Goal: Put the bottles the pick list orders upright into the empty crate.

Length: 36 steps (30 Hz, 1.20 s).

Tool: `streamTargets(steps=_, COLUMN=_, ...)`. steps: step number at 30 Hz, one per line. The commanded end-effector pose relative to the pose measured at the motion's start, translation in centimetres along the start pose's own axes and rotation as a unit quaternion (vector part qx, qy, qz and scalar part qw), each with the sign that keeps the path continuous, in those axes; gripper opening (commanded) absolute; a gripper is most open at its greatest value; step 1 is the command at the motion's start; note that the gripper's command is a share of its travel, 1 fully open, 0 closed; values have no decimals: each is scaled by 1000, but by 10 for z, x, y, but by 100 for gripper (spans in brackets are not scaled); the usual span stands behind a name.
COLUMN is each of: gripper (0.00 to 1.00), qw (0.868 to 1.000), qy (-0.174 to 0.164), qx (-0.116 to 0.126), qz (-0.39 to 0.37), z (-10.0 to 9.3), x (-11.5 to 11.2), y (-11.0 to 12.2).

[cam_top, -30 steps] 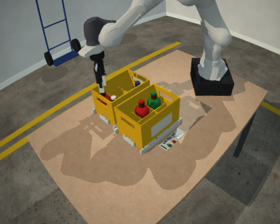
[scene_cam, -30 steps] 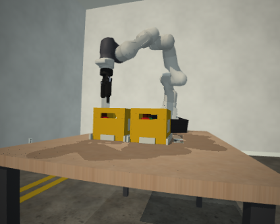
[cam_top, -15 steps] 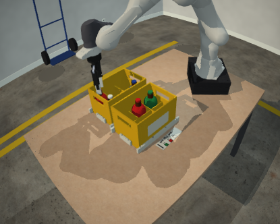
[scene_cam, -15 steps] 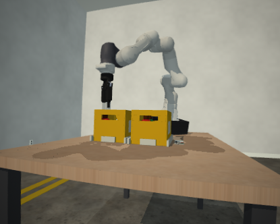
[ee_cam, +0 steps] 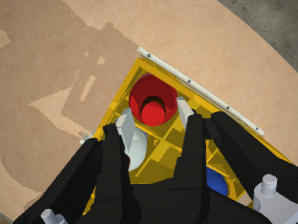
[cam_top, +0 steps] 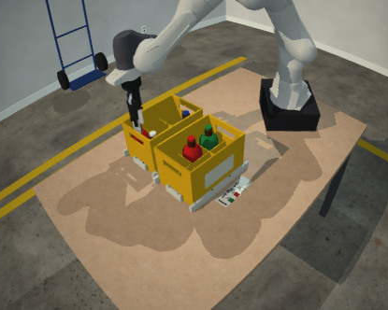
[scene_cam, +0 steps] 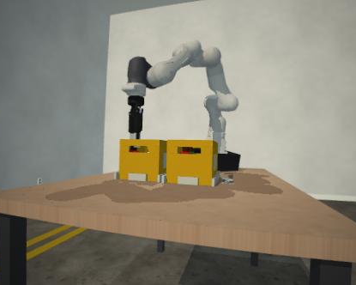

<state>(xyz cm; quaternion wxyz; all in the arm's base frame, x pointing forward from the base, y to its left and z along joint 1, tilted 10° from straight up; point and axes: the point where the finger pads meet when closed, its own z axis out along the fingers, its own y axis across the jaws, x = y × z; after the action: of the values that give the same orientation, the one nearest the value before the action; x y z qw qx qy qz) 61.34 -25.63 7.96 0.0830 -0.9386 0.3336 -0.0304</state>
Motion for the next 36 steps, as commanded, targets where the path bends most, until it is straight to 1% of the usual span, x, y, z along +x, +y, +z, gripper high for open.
streamTargets(steps=1, gripper=38, qw=1000, qy=2, qx=1, qz=-2, z=1, x=1, y=-2)
streamTargets(steps=14, gripper=38, qw=1000, qy=2, qx=1, qz=-2, z=1, x=1, y=-2)
streamTargets(steps=15, gripper=0, qw=1000, qy=2, qx=1, qz=-2, z=-1, x=1, y=-2)
streamTargets(steps=36, gripper=0, qw=1000, qy=2, qx=1, qz=-2, z=-1, x=1, y=-2)
